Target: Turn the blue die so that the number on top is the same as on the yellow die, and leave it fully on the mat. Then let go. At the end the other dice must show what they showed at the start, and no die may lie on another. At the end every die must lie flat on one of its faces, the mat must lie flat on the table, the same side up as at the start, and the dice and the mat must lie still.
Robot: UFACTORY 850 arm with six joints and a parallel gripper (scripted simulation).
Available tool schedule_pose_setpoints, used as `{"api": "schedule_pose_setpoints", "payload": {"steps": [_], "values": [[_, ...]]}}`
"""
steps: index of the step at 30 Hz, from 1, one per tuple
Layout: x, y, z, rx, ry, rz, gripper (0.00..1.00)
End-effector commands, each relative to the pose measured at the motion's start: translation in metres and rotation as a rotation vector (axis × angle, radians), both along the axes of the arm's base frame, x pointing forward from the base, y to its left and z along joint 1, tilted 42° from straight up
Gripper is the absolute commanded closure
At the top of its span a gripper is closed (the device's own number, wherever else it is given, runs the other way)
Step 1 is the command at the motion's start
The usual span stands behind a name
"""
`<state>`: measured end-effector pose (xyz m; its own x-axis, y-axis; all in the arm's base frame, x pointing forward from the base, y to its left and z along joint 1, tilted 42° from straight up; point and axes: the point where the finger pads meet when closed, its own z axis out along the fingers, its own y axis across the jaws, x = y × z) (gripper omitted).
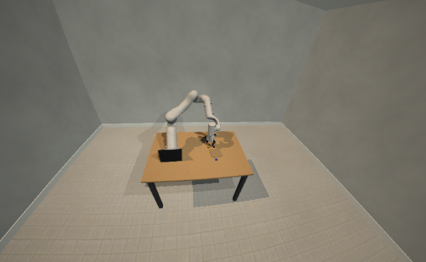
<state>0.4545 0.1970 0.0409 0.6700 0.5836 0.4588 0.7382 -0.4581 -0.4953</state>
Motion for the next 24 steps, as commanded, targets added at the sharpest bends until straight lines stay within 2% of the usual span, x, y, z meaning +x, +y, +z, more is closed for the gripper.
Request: {"api": "schedule_pose_setpoints", "payload": {"steps": [1, 12, 22, 24], "values": [[0.001, 0.000, 0.000, 0.000, -0.001, -0.001, 0.00], [0.006, 0.000, 0.000, 0.000, -0.001, -0.001, 0.00], [0.055, 0.005, 0.000, 0.000, -0.001, -0.001, 0.00], [0.055, 0.005, 0.000, 0.000, -0.001, -0.001, 0.00]]}}
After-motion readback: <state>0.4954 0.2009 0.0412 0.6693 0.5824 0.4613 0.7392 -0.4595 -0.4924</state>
